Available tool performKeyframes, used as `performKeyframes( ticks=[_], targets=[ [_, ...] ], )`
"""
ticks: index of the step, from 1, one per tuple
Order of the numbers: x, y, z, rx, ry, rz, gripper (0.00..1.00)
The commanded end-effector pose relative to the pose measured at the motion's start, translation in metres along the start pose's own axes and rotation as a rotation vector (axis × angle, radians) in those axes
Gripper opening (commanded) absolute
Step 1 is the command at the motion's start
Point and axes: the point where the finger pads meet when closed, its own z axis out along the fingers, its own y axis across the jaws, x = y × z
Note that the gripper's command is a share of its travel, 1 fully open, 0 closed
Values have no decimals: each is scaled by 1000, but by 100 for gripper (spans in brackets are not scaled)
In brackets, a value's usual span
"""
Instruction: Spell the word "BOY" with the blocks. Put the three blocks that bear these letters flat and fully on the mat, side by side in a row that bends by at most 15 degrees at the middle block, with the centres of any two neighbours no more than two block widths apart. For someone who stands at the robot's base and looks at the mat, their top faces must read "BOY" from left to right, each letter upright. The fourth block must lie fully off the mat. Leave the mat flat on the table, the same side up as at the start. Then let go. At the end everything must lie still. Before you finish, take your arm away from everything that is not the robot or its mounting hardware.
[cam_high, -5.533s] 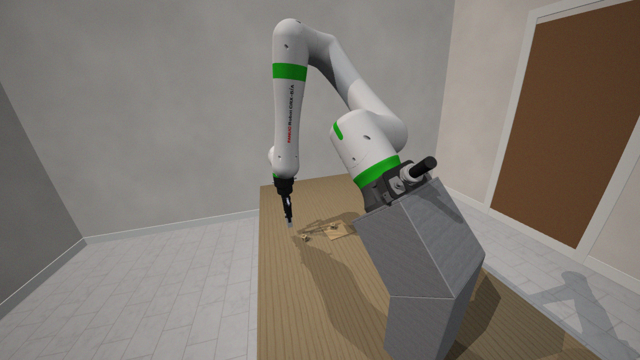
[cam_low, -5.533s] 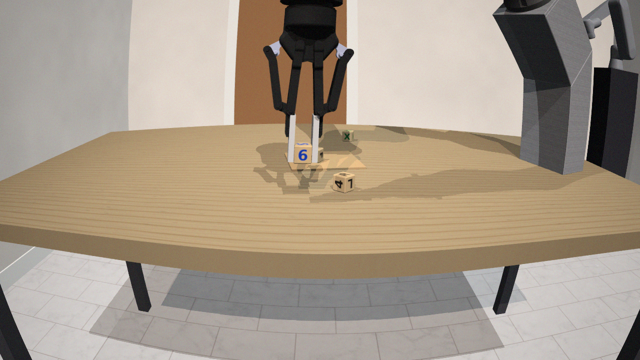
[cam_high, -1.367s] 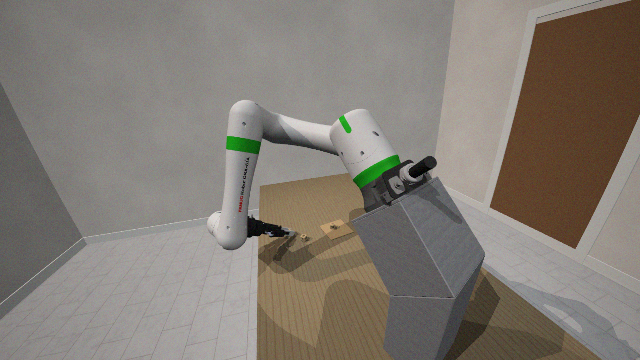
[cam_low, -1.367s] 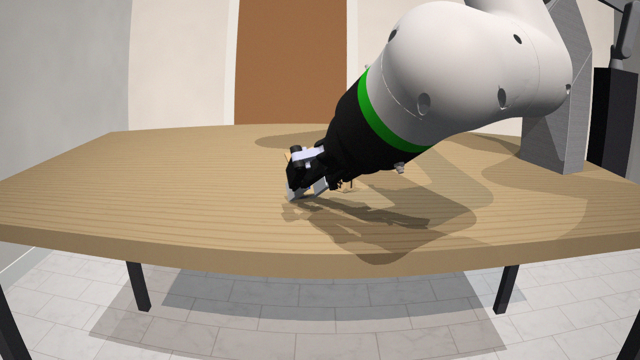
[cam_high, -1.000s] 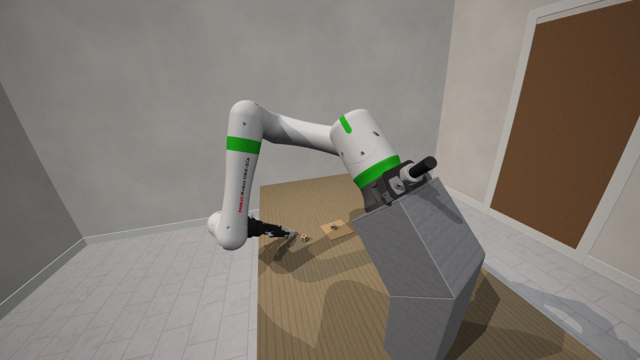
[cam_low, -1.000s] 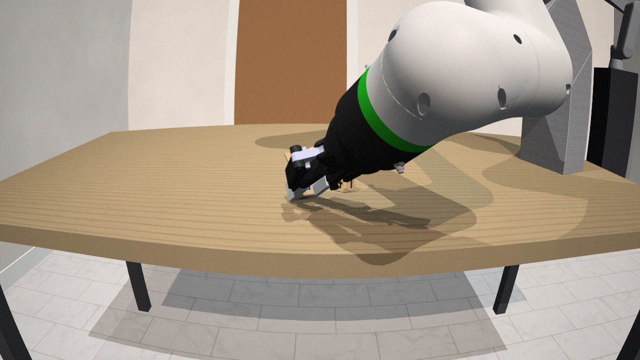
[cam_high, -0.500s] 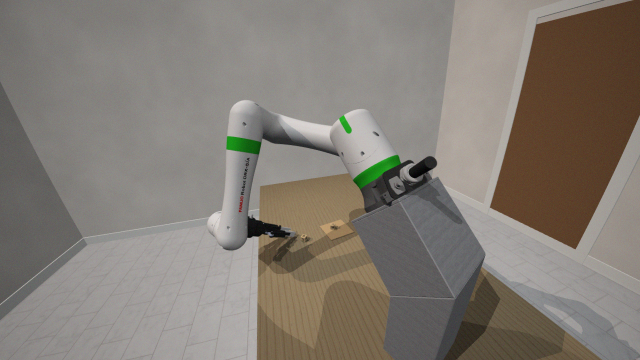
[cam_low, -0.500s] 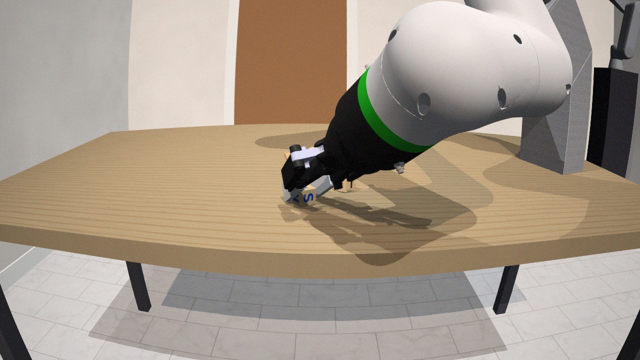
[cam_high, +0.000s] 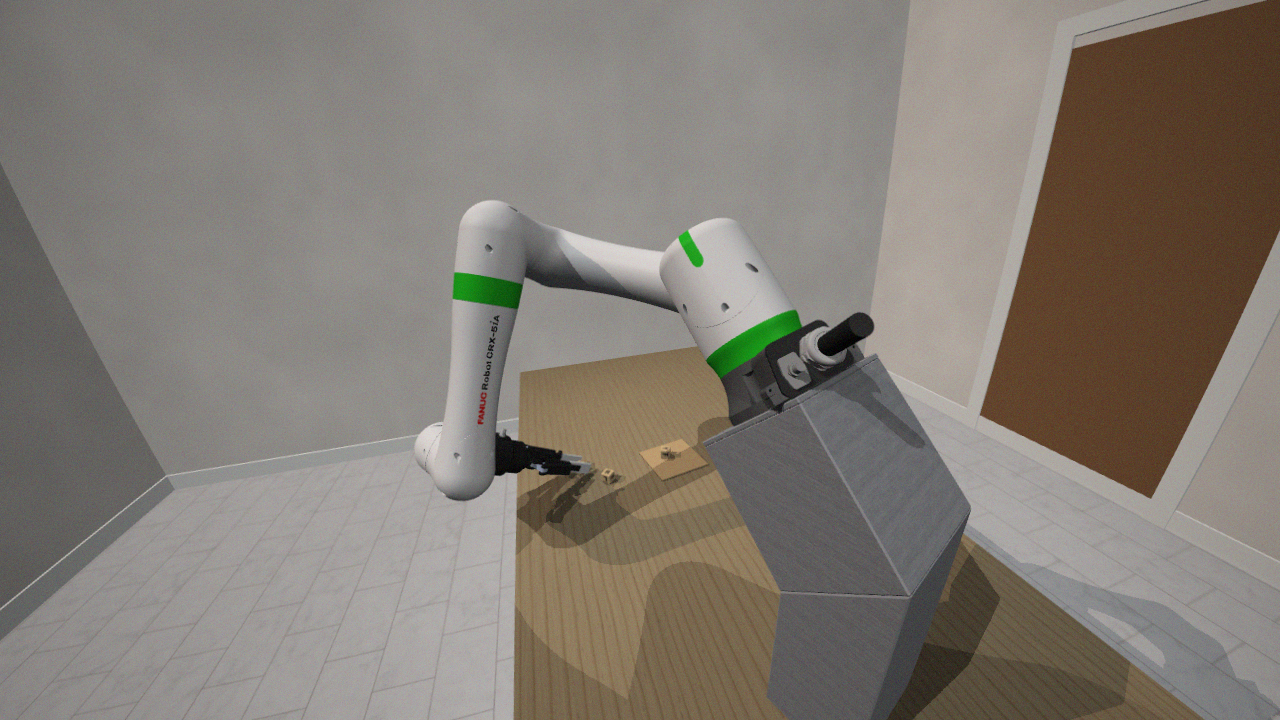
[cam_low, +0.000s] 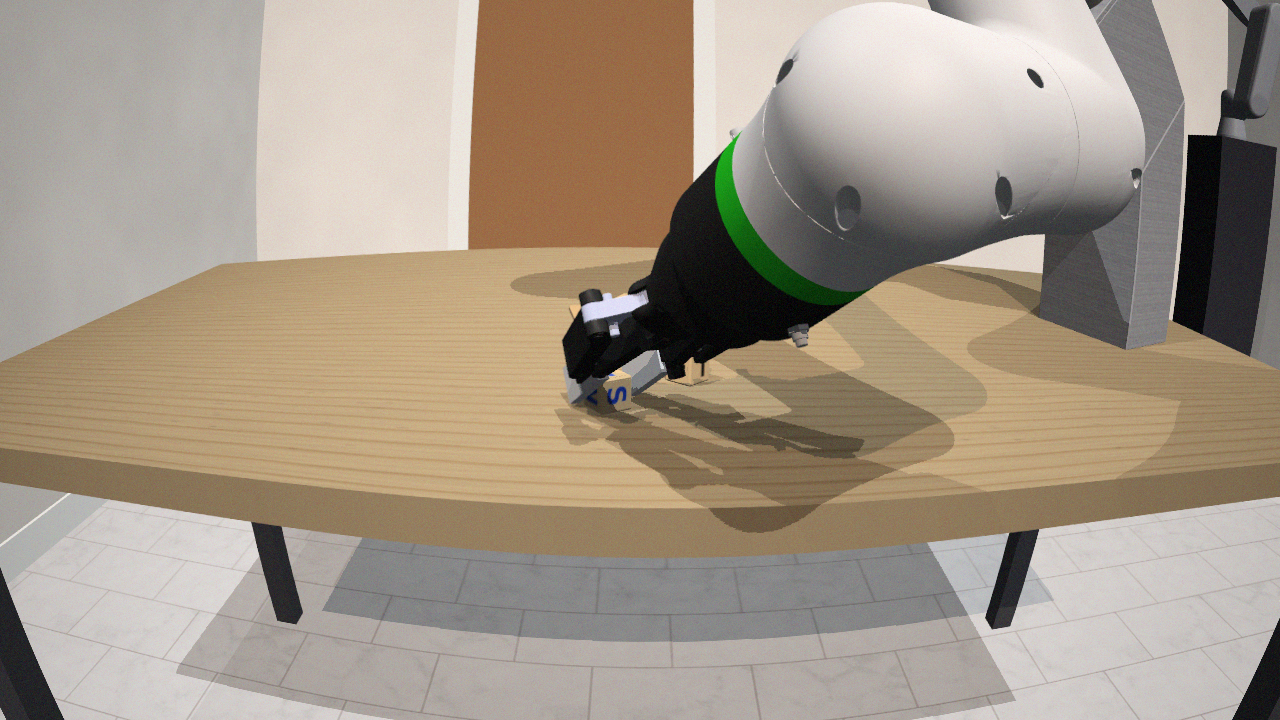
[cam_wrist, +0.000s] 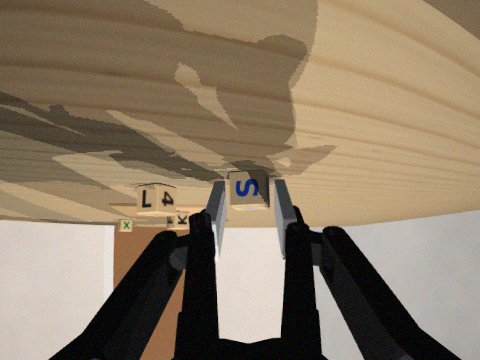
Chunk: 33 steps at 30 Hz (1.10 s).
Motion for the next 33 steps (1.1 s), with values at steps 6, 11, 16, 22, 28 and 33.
performKeyframes(
  ticks=[6, 11, 16, 22, 28, 33],
  targets=[
    [0, 0, 0, 0, 0, 0, 25],
    [0, 0, 0, 0, 0, 0, 25],
    [0, 0, 0, 0, 0, 0, 25],
    [0, 0, 0, 0, 0, 0, 25],
    [-4, 0, -3, 0, 0, 0, 25],
    [-12, 0, -7, 0, 0, 0, 25]
  ],
)
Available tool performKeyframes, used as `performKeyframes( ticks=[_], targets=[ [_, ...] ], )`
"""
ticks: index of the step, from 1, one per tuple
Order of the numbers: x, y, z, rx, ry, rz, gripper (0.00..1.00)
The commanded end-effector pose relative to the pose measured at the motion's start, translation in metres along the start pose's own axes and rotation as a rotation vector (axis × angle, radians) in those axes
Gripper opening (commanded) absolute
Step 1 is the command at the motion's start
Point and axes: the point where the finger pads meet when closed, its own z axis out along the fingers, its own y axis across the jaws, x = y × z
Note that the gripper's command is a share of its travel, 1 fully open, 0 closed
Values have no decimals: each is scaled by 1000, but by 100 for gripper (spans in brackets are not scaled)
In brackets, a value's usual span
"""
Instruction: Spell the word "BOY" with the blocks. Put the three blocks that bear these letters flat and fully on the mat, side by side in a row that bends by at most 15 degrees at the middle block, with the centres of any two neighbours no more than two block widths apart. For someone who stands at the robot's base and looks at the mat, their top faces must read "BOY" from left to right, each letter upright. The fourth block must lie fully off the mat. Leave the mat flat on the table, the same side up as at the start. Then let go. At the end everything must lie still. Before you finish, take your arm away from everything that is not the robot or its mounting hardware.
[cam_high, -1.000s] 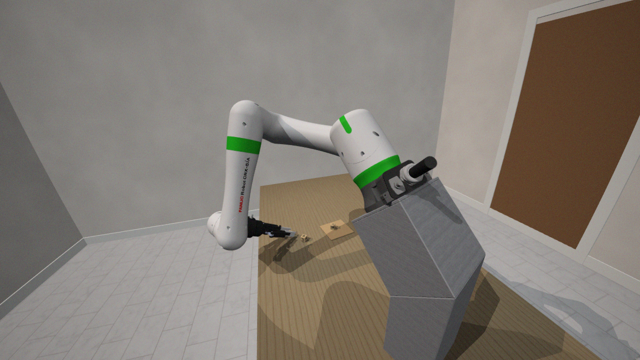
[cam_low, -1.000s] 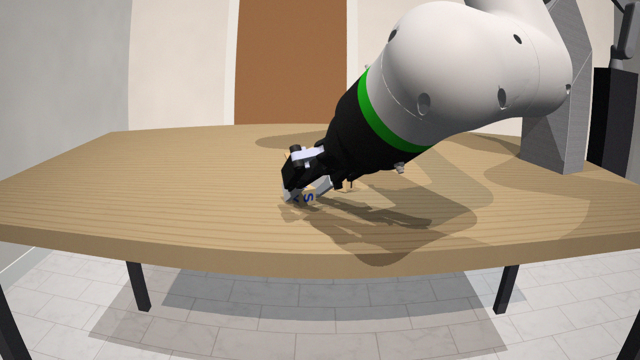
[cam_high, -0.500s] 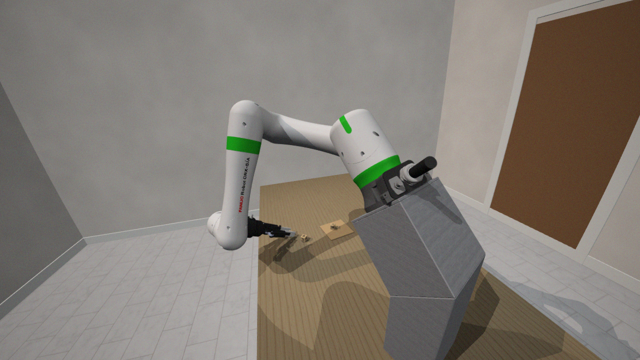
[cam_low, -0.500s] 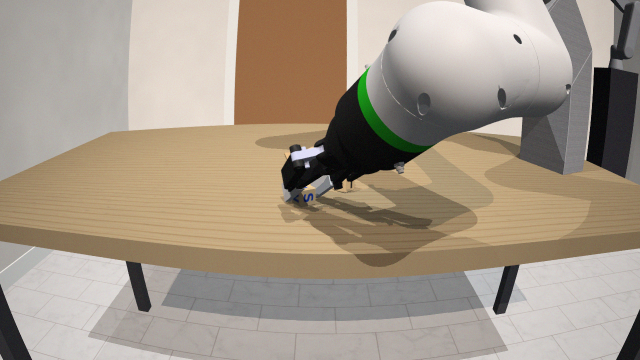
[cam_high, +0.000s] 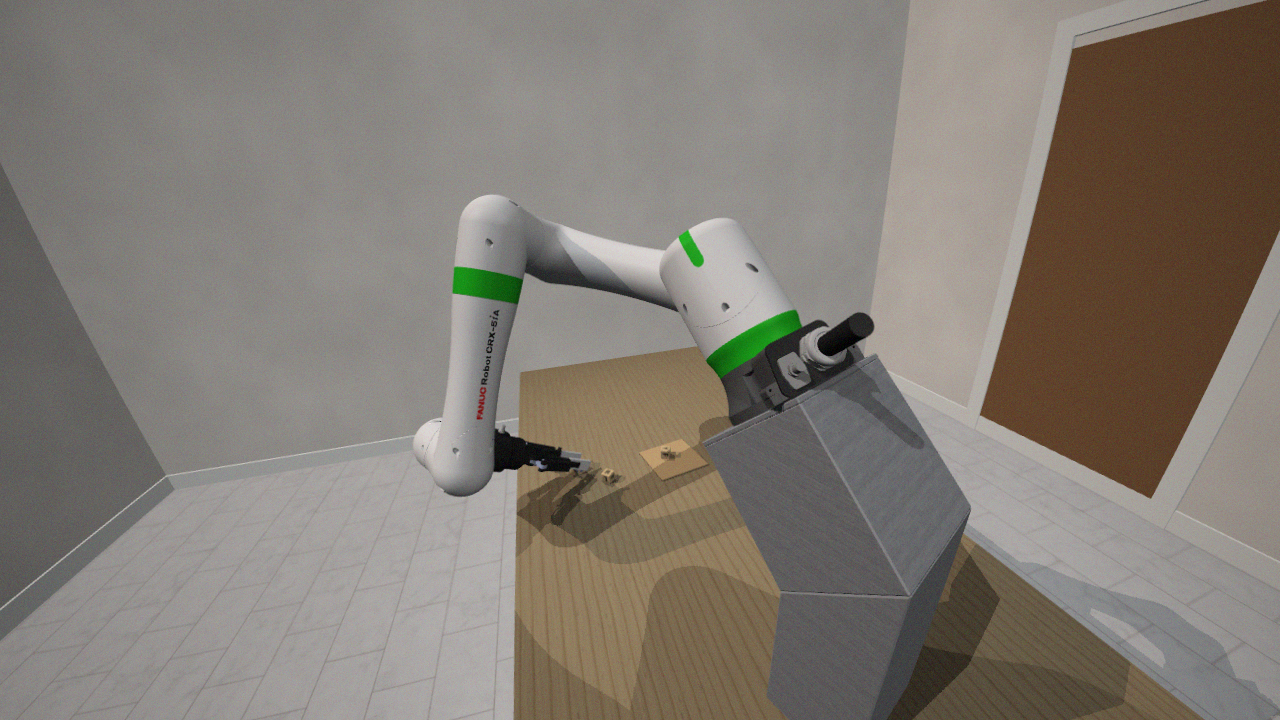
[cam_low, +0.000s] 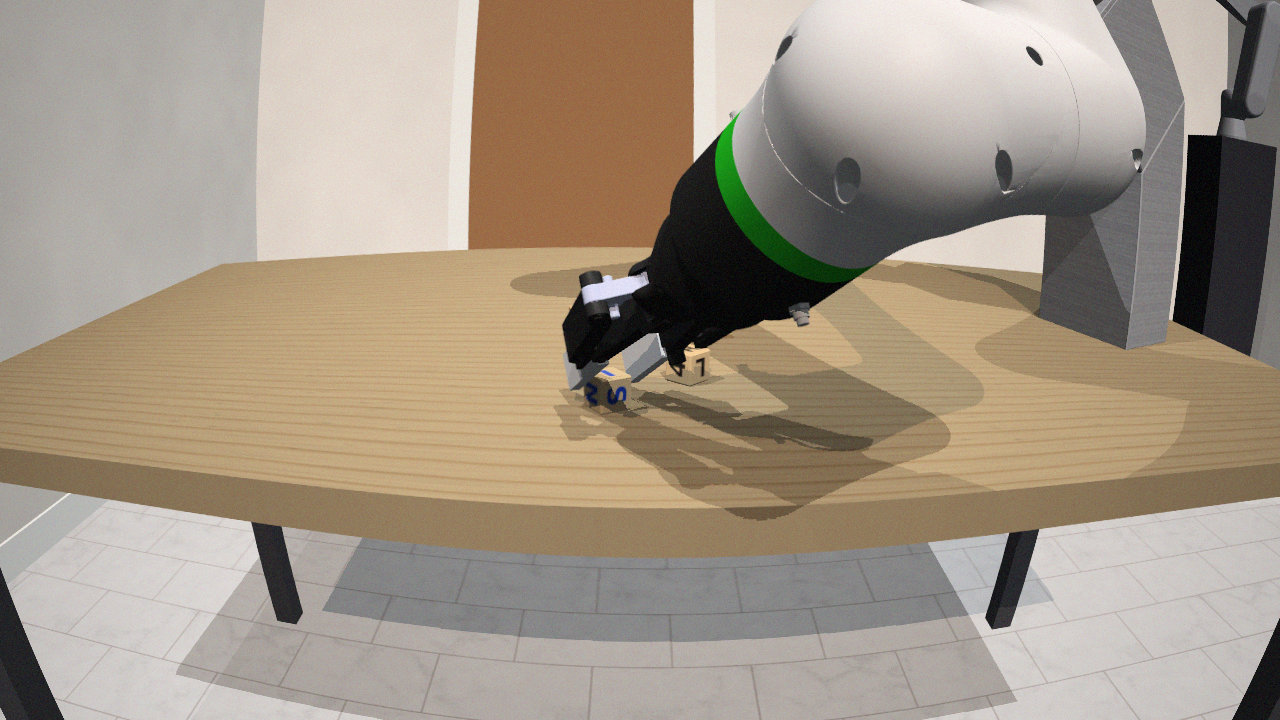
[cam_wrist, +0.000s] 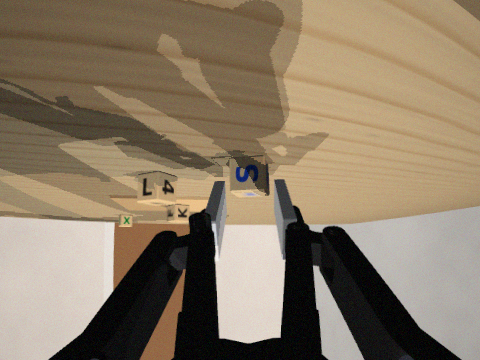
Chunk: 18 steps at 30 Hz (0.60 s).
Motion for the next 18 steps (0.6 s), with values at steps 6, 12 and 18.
performKeyframes(
  ticks=[6, 12, 18],
  targets=[
    [-22, 0, -14, 0, 0, 0, 25],
    [-33, 0, -21, 0, 0, 0, 25],
    [-34, 0, -21, 0, 1, 0, 25]
  ],
)
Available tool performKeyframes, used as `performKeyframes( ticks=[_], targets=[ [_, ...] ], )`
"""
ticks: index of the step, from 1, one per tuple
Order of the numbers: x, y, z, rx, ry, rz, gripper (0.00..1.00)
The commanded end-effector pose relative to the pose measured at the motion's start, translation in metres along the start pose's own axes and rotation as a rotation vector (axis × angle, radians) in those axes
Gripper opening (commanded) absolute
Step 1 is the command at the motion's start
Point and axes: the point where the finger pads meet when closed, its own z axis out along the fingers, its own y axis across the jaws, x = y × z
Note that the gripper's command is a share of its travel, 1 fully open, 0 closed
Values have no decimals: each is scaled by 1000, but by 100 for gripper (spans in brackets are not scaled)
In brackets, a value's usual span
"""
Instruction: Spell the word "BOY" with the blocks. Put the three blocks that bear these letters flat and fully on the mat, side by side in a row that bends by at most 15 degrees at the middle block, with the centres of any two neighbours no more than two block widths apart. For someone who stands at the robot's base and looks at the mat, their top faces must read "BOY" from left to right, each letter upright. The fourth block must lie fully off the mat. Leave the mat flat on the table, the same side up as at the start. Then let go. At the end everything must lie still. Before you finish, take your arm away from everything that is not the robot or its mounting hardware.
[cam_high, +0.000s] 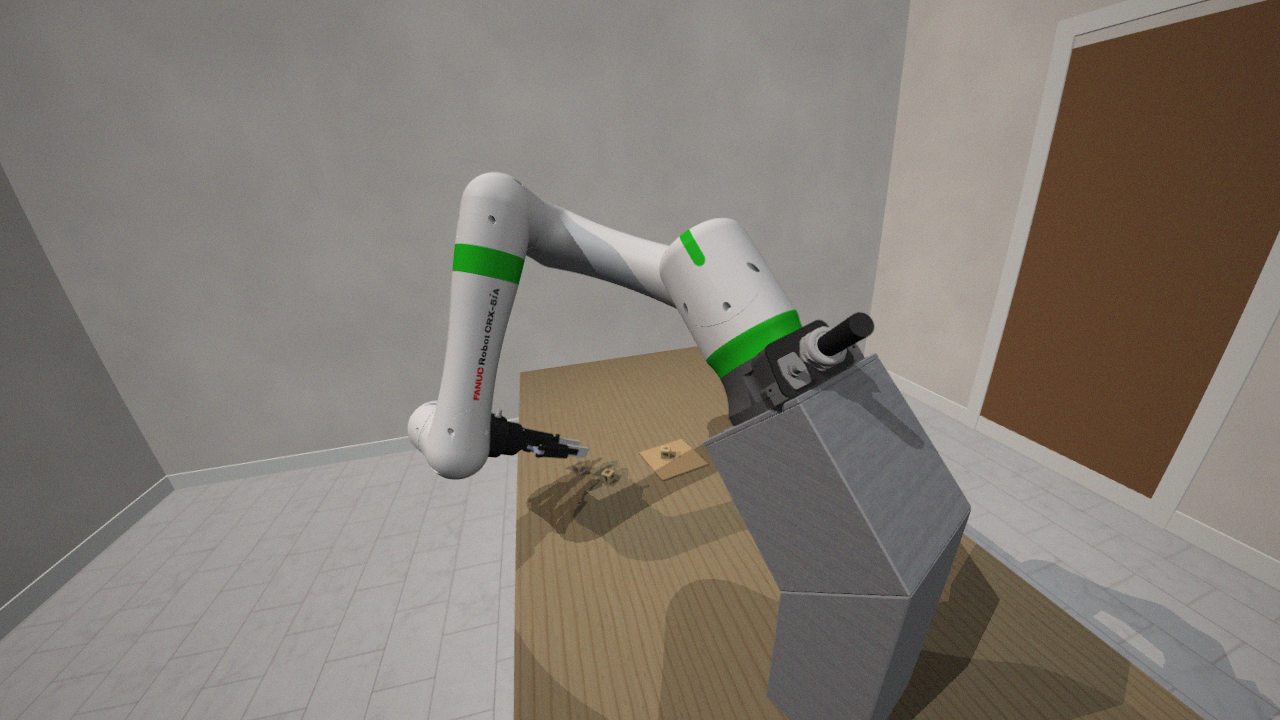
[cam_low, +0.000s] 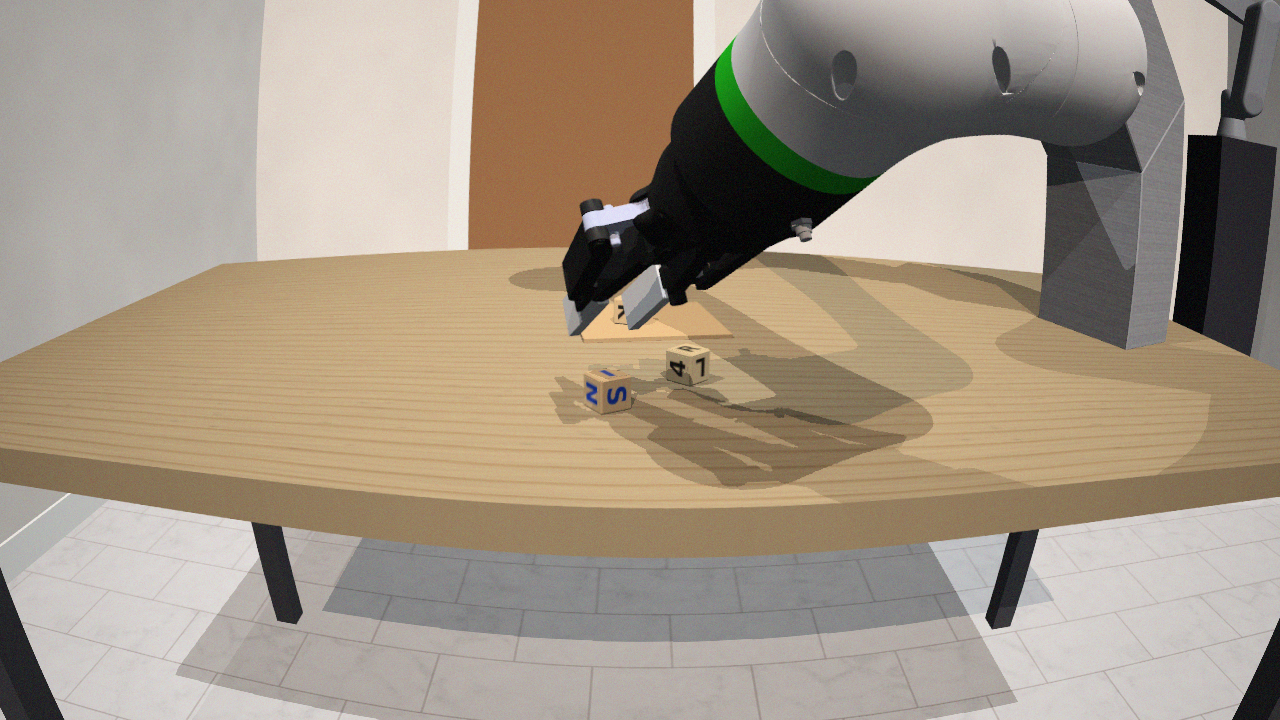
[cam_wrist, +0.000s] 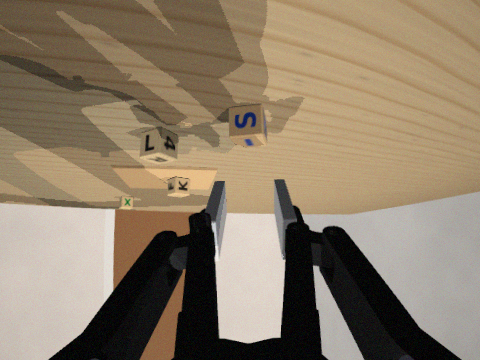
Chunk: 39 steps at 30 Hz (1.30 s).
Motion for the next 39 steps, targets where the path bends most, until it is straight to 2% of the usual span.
performKeyframes(
  ticks=[1, 4, 8, 13, 15, 16, 29, 32, 33, 39],
  targets=[
    [0, 0, 0, 0, 4, 0, 25],
    [-2, 1, 0, 0, 48, 0, 25],
    [-8, 1, -1, 1, 197, 0, 25],
    [-14, 0, -1, 1, 325, 0, 25],
    [-14, 0, -1, 1, 325, 0, 25],
    [-17, 0, -2, 1, 403, 0, 25],
    [-30, -2, -3, 6, 740, -3, 25],
    [-31, -2, -4, 5, 761, -3, 25],
    [-34, -3, -4, 4, 839, -2, 25],
    [-41, -2, -4, 9, 957, -4, 25]
  ],
)
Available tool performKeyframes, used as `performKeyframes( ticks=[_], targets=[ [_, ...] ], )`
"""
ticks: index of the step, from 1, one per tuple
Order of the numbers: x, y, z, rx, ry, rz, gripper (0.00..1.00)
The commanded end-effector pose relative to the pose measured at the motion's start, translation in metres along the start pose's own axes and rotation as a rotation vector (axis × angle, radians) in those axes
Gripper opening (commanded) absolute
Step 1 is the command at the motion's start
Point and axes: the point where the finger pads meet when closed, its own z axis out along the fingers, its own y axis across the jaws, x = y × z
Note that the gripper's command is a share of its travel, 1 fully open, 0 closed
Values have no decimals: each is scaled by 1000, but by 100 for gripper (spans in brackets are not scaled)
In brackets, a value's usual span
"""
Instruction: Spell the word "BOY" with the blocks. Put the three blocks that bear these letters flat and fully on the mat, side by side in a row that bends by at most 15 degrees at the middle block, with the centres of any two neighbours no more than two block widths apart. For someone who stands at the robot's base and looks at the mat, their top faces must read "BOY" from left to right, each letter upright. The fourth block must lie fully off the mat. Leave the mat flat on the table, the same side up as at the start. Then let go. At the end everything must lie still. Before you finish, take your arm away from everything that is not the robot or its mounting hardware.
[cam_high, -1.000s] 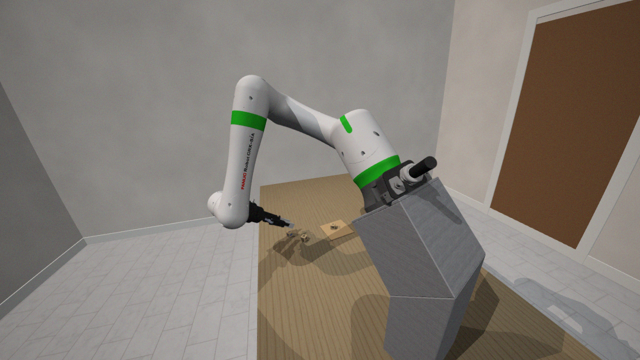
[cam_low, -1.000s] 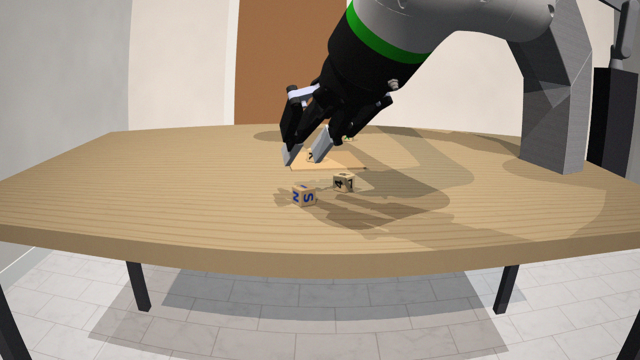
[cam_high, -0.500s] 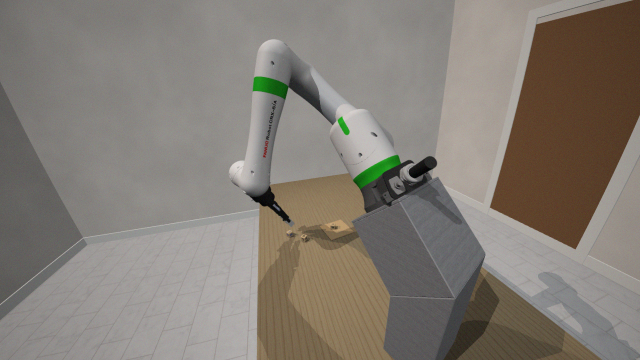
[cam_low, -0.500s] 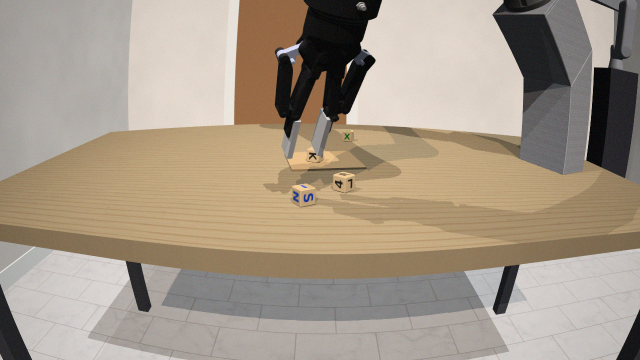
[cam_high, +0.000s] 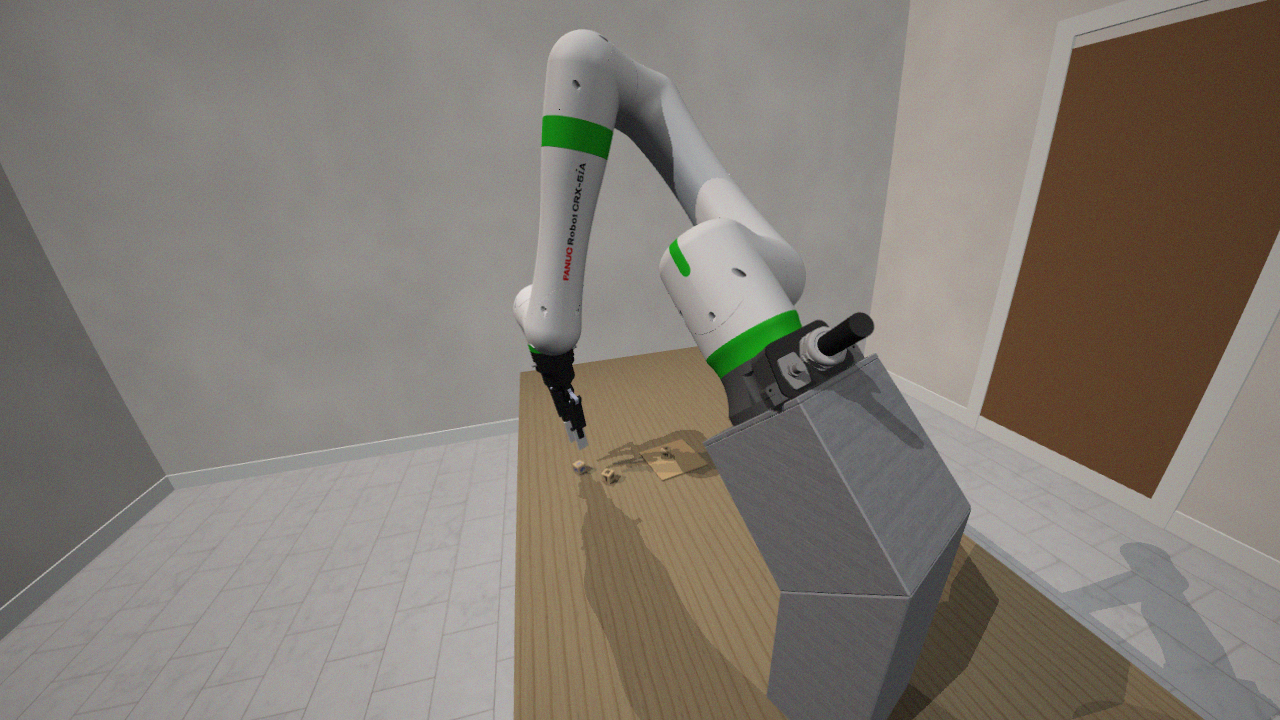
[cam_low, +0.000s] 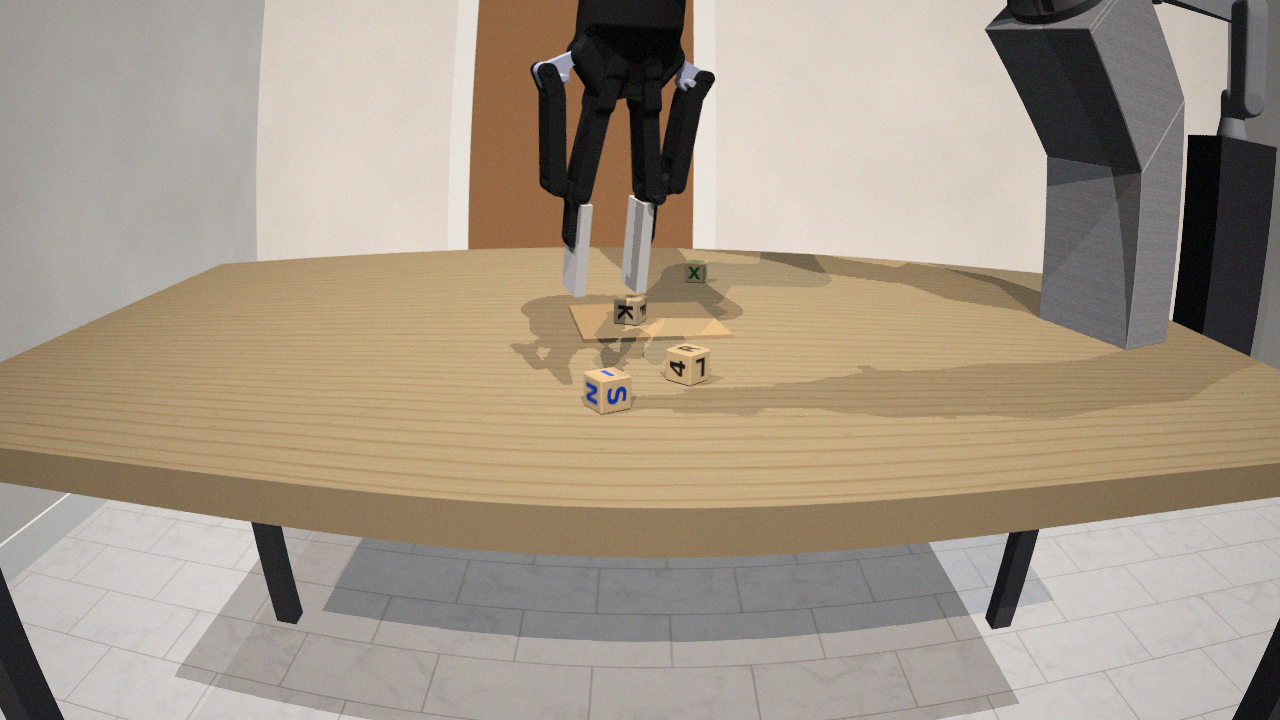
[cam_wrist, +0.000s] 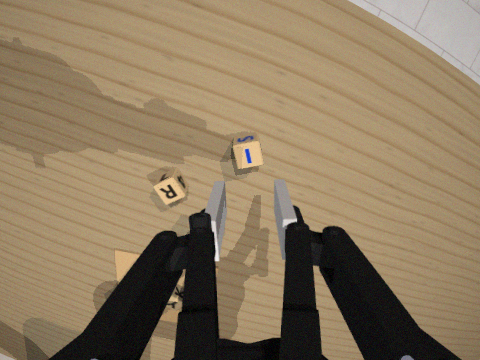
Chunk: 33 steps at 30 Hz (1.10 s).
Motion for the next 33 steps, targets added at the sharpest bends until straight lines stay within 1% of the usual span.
performKeyframes(
  ticks=[1, 4, 7, 8, 19, 25, 29, 30, 33],
  targets=[
    [-3, -2, -2, 26, 113, -5, 25],
    [-3, 0, -4, 19, 145, -4, 25],
    [-2, 0, -4, 17, 150, -4, 25],
    [-2, 0, -4, 17, 150, -4, 100],
    [-2, 0, -4, 17, 150, -5, 100],
    [3, 0, -2, 11, 151, -83, 100],
    [3, 0, -2, 11, 151, -90, 100],
    [3, 0, -2, 11, 151, -90, 37],
    [3, 0, -2, 11, 151, -90, 37]
  ],
)
